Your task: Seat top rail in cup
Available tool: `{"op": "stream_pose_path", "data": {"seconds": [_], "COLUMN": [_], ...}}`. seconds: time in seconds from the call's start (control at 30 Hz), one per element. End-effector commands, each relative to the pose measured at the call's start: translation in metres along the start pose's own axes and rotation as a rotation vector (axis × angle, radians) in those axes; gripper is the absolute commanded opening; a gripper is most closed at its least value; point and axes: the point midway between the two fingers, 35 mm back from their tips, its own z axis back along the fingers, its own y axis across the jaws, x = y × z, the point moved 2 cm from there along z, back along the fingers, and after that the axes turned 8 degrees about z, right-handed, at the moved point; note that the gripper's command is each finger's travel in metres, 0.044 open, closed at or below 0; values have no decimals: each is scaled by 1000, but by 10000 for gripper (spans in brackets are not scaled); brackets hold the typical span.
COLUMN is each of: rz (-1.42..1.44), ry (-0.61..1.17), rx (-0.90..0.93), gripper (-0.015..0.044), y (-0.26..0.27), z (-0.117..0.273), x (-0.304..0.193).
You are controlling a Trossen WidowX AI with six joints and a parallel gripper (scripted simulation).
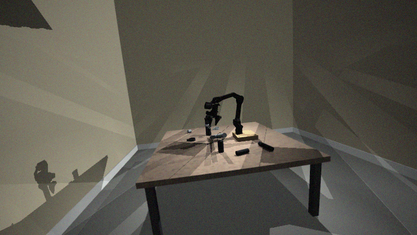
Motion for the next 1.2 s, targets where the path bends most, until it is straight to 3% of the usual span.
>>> {"op": "stream_pose_path", "data": {"seconds": [0.0, 0.47, 0.67, 1.17], "rz": [-617, -675, -675, -675], "ry": [72, 74, 74, 74], "rx": [-181, -202, -202, -202], "gripper": [440, 440, 440, 440], "y": [11, 11, 6, 3], "z": [-27, -29, -61, -80], "x": [-7, -8, -12, -14]}}
